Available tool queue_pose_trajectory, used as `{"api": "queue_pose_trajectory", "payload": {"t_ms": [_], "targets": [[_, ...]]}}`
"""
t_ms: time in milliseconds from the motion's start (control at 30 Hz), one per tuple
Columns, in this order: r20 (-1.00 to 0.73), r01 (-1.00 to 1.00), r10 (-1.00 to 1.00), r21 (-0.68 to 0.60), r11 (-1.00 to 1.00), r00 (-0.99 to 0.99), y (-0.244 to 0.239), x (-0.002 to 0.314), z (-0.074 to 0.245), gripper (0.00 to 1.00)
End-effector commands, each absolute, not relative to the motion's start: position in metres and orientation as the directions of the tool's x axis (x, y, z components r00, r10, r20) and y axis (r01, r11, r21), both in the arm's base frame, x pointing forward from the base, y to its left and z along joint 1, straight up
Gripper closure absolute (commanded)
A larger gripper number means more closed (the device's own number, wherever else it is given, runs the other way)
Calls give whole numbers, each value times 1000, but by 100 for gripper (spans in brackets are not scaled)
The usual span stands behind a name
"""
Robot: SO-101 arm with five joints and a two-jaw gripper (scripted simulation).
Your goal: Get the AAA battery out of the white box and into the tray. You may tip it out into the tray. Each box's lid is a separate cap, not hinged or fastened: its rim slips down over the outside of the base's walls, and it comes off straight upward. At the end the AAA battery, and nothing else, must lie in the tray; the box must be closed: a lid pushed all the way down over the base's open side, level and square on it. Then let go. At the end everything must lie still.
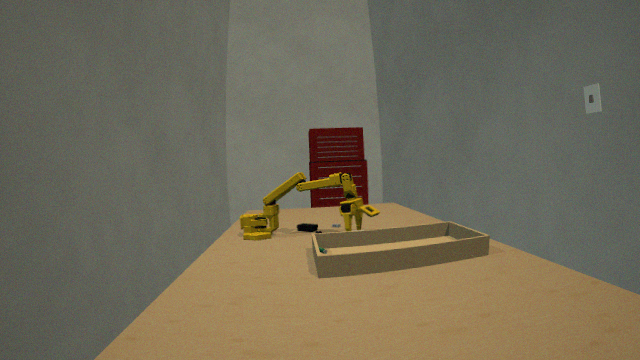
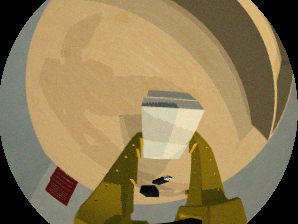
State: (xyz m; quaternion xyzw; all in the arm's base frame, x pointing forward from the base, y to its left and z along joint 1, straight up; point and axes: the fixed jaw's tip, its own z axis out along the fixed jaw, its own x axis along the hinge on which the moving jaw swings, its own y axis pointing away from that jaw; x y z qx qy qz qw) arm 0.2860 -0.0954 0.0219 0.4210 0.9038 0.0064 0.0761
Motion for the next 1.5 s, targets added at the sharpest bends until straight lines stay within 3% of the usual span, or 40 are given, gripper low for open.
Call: {"api": "queue_pose_trajectory", "payload": {"t_ms": [0,1467], "targets": [[-191,759,764,114,641,-617,-98,295,35,80],[-279,734,743,159,661,-609,-98,293,82,80]]}}
